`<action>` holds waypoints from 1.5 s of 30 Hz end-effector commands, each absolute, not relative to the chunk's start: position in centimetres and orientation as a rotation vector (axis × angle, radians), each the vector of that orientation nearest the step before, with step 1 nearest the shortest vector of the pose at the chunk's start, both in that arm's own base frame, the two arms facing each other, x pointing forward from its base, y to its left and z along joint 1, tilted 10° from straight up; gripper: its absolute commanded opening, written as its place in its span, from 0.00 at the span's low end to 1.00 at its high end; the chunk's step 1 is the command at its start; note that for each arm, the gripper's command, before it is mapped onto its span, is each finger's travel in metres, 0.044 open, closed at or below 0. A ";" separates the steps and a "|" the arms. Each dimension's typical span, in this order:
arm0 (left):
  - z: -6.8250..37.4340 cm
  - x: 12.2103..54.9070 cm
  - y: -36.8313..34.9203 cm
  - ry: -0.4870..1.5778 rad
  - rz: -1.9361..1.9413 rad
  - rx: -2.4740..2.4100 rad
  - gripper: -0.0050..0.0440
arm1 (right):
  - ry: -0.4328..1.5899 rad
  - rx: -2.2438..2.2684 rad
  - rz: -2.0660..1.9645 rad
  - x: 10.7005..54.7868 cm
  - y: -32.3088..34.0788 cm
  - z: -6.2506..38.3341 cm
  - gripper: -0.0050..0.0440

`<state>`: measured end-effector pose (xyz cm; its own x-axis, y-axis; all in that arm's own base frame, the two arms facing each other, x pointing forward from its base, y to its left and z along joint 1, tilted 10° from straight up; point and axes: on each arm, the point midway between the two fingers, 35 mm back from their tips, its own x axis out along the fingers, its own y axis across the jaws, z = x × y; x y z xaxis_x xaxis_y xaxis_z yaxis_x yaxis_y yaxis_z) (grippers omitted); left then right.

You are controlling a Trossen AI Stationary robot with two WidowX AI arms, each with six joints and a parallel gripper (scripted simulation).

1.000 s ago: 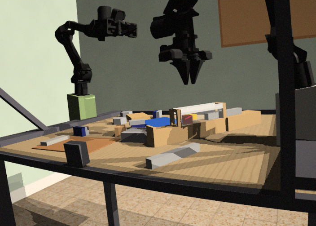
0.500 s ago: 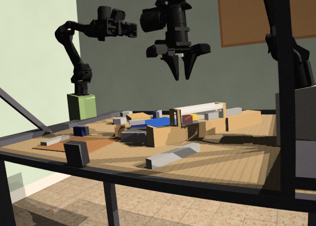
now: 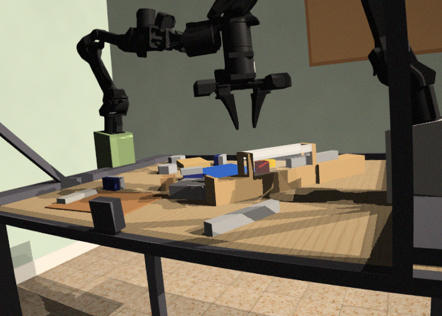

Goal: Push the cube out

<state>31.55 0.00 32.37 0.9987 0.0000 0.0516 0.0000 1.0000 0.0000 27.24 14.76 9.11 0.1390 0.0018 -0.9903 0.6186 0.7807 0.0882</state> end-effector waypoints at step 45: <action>33.2 31.4 0.0 -0.072 -0.002 0.003 0.10 | 1.015 1.414 -1.167 21.0 25.8 -1.5 0.41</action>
